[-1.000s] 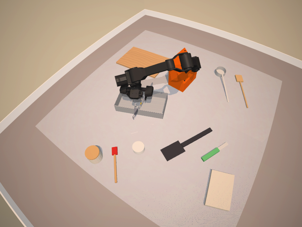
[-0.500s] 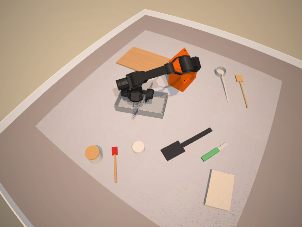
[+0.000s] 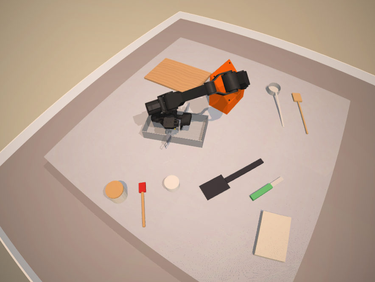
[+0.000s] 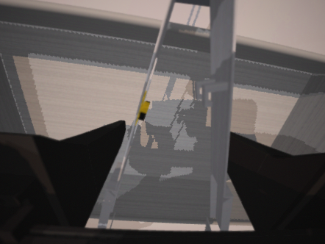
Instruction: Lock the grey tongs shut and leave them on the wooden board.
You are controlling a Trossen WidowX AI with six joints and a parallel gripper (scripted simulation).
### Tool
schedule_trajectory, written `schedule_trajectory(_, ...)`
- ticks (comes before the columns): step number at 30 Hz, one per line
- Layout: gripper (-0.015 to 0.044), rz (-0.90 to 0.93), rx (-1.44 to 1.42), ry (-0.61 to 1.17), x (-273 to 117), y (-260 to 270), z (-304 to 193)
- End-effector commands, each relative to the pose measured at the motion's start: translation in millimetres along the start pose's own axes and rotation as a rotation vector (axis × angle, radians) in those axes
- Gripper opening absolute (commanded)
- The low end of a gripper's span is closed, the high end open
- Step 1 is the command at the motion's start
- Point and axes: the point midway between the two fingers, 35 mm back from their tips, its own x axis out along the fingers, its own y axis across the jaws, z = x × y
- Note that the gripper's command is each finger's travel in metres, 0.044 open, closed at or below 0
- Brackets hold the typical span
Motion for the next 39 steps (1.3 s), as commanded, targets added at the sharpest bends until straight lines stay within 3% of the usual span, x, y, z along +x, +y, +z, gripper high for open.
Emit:
schedule_trajectory(1, 0.0348, 0.000, -0.001, 0.000, -0.5, -0.1, 0.4)
schedule_trajectory(39, 0.0095, 0.000, -0.001, 0.000, -0.5, -0.1, 0.4)
